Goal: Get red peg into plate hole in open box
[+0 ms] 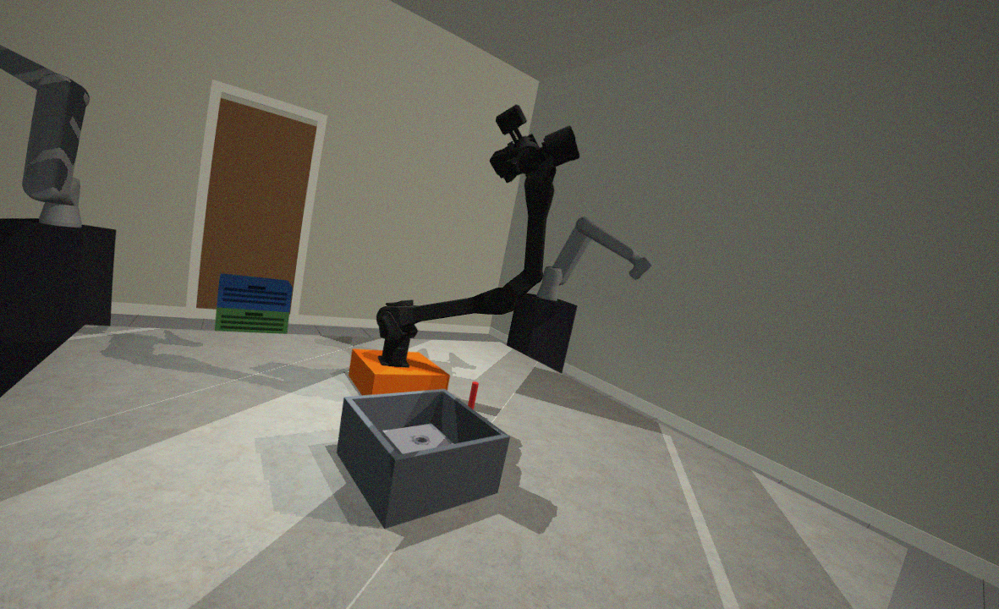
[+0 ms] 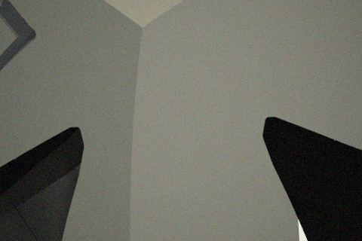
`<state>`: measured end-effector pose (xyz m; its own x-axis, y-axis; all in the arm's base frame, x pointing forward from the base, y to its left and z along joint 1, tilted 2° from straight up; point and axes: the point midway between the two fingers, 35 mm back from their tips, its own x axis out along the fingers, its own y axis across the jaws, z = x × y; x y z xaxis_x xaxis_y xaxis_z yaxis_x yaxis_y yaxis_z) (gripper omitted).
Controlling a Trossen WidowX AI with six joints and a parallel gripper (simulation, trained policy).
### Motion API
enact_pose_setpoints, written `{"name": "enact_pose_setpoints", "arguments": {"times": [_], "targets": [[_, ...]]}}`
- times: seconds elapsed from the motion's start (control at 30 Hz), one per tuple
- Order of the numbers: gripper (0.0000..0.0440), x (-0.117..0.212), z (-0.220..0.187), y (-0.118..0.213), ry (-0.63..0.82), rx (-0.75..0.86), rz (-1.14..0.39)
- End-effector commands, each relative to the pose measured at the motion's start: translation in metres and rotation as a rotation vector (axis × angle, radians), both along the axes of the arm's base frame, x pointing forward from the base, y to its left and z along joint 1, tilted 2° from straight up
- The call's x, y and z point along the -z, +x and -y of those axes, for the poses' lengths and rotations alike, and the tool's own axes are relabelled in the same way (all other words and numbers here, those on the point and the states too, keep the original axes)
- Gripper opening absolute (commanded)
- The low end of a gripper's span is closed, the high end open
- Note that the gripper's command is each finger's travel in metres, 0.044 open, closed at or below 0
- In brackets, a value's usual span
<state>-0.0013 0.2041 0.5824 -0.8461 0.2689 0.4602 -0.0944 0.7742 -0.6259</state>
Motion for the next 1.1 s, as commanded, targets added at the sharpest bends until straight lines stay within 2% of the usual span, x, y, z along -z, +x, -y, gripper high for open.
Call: {"name": "enact_pose_setpoints", "arguments": {"times": [0.0, 0.1, 0.57, 1.07], "targets": [[0.0413, 0.000, 0.006, -0.005, 0.032, -0.004, 0.014], [0.0440, 0.000, 0.024, -0.021, 0.126, -0.024, 0.054], [0.0440, 0.017, 0.117, -0.088, 0.568, -0.173, 0.205], [0.0440, 0.057, 0.221, -0.122, 1.061, -0.349, 0.260]]}}
